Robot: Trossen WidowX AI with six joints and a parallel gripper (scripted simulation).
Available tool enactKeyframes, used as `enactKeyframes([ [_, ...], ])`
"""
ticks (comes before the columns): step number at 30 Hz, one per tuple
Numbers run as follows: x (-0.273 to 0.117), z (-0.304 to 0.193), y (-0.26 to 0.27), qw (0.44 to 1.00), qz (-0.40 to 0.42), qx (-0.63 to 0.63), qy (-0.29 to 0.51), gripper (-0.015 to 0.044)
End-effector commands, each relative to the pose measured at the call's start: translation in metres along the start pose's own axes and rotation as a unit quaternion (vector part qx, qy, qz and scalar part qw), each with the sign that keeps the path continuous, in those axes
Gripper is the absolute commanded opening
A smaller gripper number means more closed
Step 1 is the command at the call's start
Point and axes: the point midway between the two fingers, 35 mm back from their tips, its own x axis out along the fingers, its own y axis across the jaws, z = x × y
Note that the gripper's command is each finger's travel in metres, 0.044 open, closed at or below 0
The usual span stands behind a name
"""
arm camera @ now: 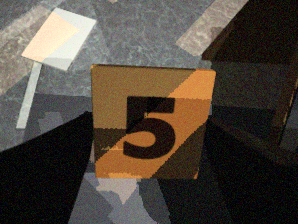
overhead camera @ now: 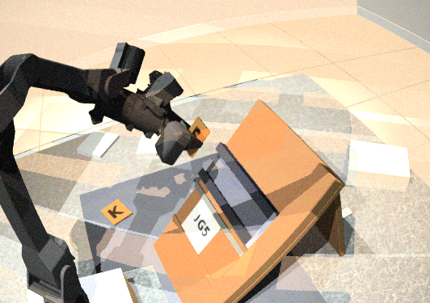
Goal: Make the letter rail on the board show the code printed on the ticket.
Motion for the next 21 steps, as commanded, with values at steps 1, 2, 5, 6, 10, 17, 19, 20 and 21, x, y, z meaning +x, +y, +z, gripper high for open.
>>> enactKeyframes([
  [1, 0.0, 0.0, -0.002, 1.0, 0.002, 0.0, 0.001, 0.0],
  [2, 0.0, 0.0, -0.002, 1.0, 0.002, 0.0, 0.001, 0.0],
  [5, 0.0, 0.0, -0.004, 1.0, 0.002, -0.001, 0.001, 0.0],
  [6, 0.0, 0.0, -0.004, 1.0, 0.002, -0.001, 0.001, 0.0],
  [10, 0.0, 0.0, -0.006, 1.0, 0.002, -0.001, 0.001, 0.0],
  [17, 0.0, 0.0, -0.01, 1.0, 0.002, -0.001, 0.001, 0.0],
  [19, 0.0, 0.0, -0.011, 1.0, 0.002, -0.001, 0.001, 0.0],
  [20, 0.0, 0.0, -0.011, 1.0, 0.002, -0.001, 0.001, 0.0],
  [21, 0.0, 0.0, -0.012, 1.0, 0.002, -0.001, 0.001, 0.0],
])
